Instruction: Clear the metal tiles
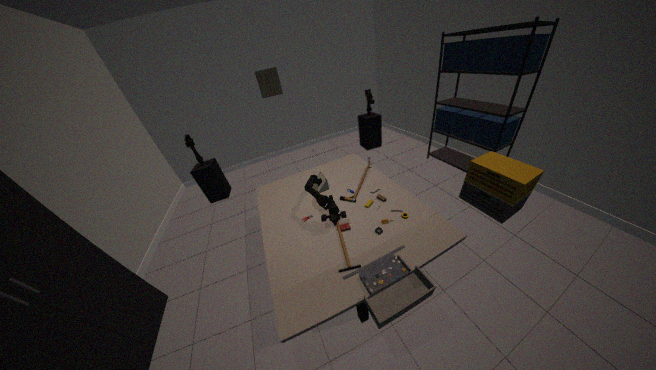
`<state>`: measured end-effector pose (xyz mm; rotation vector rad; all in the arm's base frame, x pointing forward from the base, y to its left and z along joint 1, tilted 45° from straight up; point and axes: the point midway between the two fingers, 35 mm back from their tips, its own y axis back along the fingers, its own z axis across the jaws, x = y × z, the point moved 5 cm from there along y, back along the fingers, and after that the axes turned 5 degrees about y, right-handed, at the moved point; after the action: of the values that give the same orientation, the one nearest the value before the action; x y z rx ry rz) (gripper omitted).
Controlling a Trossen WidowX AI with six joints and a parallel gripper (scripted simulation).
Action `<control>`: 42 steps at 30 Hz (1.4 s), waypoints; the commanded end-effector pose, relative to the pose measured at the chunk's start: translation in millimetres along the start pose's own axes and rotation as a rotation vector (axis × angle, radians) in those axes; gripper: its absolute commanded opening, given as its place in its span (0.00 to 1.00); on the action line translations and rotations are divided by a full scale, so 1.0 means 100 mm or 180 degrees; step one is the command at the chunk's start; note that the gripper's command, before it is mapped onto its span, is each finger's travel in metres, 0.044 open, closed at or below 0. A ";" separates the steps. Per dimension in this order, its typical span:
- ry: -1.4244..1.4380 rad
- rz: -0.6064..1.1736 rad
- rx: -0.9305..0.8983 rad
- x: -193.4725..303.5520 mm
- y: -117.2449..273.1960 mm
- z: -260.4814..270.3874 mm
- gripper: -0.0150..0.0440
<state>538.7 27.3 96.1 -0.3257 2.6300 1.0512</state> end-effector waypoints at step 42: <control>0.0297 0.0033 -0.0041 0.05 -0.12 -0.44 0.25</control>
<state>529.9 -6.1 122.3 -0.3763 2.7028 1.0768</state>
